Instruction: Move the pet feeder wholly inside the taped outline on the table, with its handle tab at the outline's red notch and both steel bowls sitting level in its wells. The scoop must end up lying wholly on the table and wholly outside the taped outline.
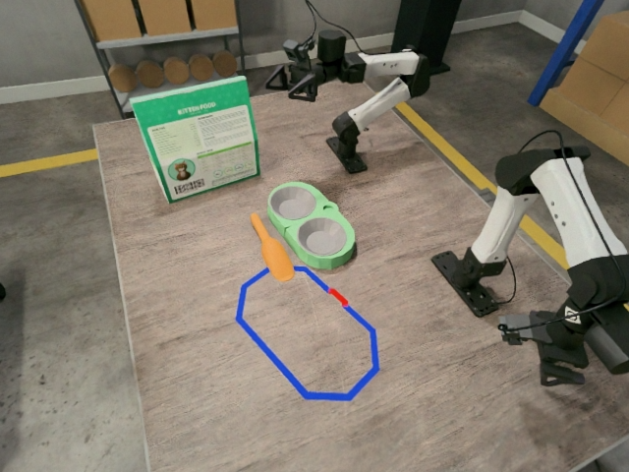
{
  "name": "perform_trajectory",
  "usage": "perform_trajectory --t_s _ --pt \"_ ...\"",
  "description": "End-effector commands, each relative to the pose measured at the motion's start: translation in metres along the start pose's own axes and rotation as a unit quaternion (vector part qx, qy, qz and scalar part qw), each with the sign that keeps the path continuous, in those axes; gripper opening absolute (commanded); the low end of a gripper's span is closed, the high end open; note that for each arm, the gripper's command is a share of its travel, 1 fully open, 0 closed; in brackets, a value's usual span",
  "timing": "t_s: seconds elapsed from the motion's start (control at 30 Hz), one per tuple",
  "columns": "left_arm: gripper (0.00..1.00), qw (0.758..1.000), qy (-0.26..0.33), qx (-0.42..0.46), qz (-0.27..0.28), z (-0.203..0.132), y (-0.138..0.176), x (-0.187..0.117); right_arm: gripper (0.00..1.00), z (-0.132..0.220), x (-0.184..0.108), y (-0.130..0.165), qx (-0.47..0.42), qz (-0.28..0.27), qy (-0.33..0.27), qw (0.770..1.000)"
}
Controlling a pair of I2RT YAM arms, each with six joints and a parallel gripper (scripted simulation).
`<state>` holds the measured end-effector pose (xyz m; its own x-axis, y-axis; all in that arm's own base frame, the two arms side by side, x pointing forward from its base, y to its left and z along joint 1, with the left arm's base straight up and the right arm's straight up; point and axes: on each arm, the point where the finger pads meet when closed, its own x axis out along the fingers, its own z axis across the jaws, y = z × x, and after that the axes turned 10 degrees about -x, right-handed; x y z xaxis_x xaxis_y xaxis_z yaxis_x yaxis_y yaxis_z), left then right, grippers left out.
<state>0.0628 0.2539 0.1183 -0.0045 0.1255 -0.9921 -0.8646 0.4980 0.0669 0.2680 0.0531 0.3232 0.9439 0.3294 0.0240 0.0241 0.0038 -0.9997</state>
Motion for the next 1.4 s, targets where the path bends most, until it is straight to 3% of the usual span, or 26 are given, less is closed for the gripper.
perform_trajectory --t_s 0.0,0.57,0.7,0.87,1.03,1.1,1.37 --pt "1.00 1.000 -0.007 -0.001 0.001 0.003 0.001 -0.003 1.00 0.000 0.000 -0.004 -0.002 -0.004 0.001 1.000" --pt "1.00 1.000 -0.007 -0.001 0.001 0.003 0.001 -0.003 1.00 0.000 0.000 -0.004 -0.002 -0.004 0.001 1.000" --pt "1.00 0.999 -0.029 -0.028 0.002 0.010 -0.005 -0.005 1.00 -0.004 0.002 0.003 -0.013 0.020 0.017 1.000" --pt "1.00 0.994 -0.087 -0.064 -0.014 0.031 -0.050 -0.018 1.00 0.004 0.017 0.035 -0.035 0.110 0.018 0.993" --pt "1.00 0.986 -0.145 -0.062 -0.062 0.040 -0.115 -0.039 1.00 0.028 0.041 0.068 -0.054 0.215 -0.015 0.975" --pt "1.00 0.986 -0.145 -0.062 -0.062 0.040 -0.115 -0.039 1.00 0.028 0.041 0.068 -0.054 0.215 -0.015 0.975" --pt "1.00 0.961 -0.200 -0.059 -0.180 0.017 -0.218 -0.081 1.00 0.068 0.078 0.119 -0.082 0.373 -0.065 0.922"
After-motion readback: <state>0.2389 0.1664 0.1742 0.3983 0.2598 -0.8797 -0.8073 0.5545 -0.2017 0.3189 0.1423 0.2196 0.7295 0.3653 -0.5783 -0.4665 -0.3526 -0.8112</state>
